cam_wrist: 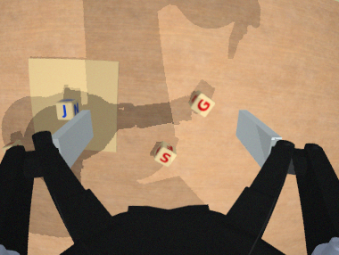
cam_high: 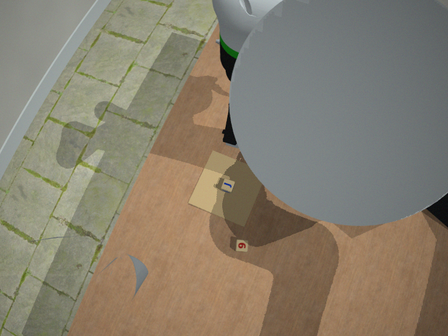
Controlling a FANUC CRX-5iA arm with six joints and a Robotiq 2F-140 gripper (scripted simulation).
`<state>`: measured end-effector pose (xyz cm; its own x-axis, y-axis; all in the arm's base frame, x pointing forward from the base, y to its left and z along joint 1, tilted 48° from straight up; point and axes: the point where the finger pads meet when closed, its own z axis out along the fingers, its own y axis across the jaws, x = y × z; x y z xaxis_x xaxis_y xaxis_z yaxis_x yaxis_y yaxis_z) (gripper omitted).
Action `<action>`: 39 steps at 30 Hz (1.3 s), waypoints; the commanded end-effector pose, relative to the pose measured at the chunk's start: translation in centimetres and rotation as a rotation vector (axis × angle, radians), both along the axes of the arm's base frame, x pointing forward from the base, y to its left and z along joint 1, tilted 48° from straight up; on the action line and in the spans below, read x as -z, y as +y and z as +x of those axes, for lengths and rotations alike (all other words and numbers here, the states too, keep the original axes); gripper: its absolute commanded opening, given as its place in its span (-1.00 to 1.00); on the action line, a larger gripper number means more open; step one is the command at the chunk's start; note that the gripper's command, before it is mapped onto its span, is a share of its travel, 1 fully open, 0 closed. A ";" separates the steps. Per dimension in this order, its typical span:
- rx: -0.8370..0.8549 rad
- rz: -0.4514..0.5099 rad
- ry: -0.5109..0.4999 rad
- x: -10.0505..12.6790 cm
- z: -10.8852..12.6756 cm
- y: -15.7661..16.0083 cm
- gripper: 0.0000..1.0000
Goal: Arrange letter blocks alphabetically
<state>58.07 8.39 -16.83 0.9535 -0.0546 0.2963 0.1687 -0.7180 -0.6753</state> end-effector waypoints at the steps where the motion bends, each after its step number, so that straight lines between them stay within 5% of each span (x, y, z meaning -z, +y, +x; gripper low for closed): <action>1: 0.084 0.034 0.105 0.9 0.2 -0.8 1.00; 18: 0.363 0.138 0.392 3.8 0.3 -3.3 1.00; 25: 0.390 0.148 0.420 4.0 0.3 -3.6 1.00; 26: 0.390 0.148 0.420 4.0 0.3 -3.6 -0.26; 39: 0.390 0.148 0.420 4.0 0.3 -3.6 -0.26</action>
